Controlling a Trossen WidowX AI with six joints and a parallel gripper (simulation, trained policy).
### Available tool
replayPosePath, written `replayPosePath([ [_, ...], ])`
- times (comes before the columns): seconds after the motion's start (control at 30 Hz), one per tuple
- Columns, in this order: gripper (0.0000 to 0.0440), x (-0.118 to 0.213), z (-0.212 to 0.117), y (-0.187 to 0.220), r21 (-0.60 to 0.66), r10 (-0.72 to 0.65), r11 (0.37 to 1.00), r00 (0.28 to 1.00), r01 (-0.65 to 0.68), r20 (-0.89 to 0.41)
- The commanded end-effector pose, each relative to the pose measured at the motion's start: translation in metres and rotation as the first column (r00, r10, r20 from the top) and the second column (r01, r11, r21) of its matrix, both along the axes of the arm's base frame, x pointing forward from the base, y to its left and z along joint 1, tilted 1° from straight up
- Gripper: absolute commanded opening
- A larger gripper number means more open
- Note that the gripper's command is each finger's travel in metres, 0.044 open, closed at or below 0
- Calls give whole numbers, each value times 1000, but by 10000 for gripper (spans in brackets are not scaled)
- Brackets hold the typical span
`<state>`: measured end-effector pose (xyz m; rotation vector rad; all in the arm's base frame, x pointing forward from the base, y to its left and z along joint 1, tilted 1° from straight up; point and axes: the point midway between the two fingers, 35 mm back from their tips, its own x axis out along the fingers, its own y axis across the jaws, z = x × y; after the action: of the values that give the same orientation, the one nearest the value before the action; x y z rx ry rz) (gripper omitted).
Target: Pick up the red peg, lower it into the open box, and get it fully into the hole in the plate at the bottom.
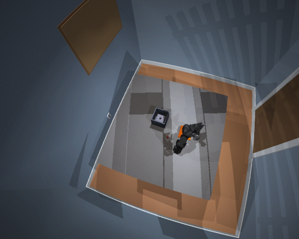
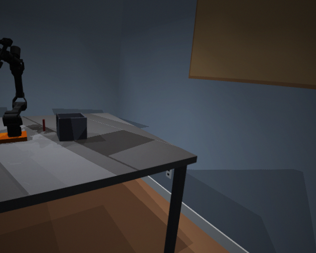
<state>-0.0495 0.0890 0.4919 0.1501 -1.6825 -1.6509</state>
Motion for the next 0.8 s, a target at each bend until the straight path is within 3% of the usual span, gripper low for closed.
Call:
replayPosePath([
  [0.0,420,-1,1,-3,9,7,1000,1000,-7,3],
  [0.07,440,-4,2,-10,29,32,999,999,-32,10],
  [0.37,440,-14,13,-68,127,256,956,963,-264,80],
  [0.77,440,-1,17,-144,217,523,800,827,-559,204],
])
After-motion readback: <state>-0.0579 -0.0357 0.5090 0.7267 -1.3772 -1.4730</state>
